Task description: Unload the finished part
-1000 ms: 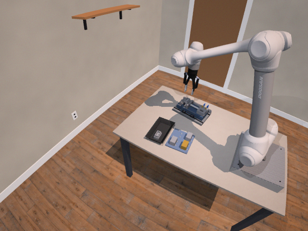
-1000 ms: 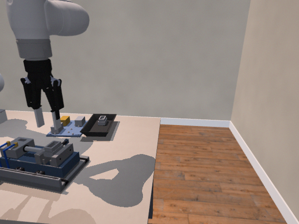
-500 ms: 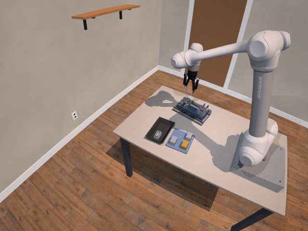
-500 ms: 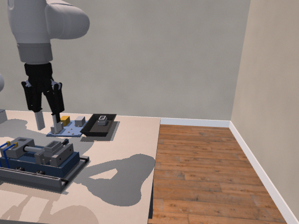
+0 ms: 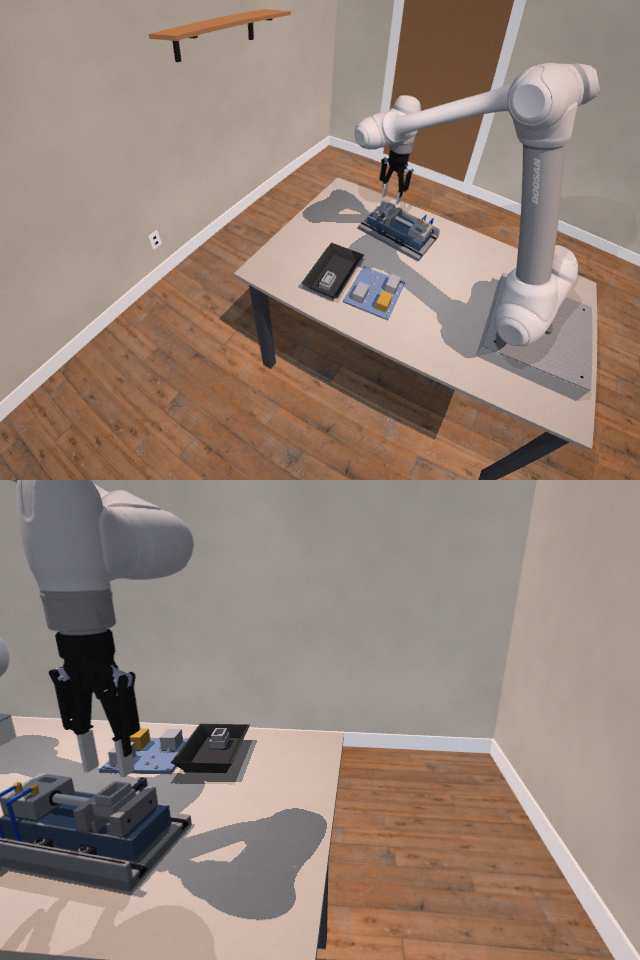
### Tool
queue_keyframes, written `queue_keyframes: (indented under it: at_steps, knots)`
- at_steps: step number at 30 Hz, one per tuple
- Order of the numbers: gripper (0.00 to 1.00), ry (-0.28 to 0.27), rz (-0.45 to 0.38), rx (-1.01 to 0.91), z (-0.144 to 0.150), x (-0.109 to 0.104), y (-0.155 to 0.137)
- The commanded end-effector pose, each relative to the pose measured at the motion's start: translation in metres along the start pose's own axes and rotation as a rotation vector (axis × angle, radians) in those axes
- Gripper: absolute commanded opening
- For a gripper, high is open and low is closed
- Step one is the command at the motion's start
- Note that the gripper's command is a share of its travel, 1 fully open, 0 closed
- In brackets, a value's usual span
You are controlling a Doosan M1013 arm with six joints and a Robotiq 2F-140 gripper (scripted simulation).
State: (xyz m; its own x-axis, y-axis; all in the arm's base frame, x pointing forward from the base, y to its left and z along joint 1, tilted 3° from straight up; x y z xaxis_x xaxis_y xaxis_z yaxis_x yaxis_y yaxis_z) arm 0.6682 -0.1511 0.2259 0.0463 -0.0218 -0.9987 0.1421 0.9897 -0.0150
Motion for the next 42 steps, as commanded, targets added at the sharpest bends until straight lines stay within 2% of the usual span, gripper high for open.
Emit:
queue_keyframes:
  at_steps: [1, 19, 42]
  knots:
    - [0.4, 0.0, 0.0, 0.0, 0.0, 0.006, 0.0]
    - [0.4, 0.0, 0.0, 0.0, 0.0, 0.026, 0.0]
    - [0.4, 0.0, 0.0, 0.0, 0.0, 0.028, 0.0]
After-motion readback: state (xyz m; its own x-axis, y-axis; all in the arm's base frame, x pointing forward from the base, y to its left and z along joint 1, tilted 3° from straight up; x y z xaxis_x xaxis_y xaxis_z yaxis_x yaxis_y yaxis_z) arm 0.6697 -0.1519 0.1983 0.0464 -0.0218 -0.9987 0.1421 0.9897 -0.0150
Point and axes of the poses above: the point where the finger pads meet when closed, its own x axis out along the fingers, its own z axis across the jaws, y = z × x, the point moved 8 cm from there along -x, back along the fingers, and after that the axes turned 2 degrees about x, right-handed, at the moved point
